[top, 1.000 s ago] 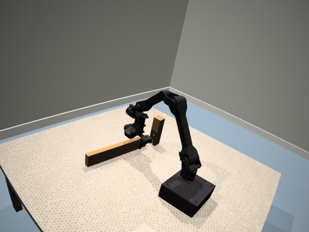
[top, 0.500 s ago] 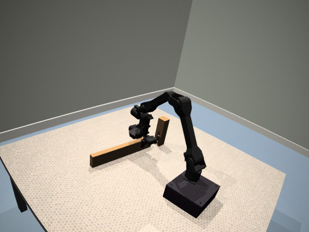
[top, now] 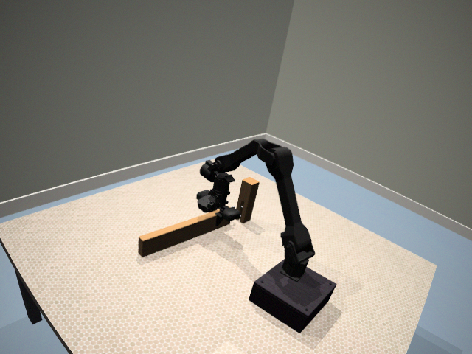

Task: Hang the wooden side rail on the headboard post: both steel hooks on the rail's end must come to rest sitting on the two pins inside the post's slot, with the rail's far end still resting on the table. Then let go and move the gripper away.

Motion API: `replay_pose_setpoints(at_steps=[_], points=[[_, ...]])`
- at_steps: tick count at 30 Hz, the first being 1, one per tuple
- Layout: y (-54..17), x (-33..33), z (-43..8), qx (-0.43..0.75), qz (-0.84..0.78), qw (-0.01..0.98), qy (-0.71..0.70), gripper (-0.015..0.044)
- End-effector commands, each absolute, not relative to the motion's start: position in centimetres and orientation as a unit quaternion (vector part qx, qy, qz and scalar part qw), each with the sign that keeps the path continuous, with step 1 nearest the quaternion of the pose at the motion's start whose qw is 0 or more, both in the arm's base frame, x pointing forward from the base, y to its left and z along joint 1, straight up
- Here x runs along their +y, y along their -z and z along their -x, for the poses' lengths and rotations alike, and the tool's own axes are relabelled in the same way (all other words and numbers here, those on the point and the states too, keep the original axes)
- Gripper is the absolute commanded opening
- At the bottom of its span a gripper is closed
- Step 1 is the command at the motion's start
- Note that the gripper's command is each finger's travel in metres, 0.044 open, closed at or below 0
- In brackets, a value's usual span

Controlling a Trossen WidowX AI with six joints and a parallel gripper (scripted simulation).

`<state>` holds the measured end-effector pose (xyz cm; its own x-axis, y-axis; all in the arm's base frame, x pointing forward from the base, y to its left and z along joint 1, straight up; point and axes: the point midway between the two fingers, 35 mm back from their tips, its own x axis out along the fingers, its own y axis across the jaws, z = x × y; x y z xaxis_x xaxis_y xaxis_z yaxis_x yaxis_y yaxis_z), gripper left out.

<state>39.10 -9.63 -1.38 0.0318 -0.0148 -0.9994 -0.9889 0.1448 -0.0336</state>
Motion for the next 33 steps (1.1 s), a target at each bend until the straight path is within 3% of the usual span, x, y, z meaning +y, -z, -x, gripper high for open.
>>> replay_pose_setpoints(at_steps=[1, 33], points=[[1.4, -9.5, -38.7, 0.518, 0.485, 0.528, -0.466, 0.0000], [1.4, -9.4, -37.3, 0.508, 0.497, 0.517, -0.478, 0.0000]])
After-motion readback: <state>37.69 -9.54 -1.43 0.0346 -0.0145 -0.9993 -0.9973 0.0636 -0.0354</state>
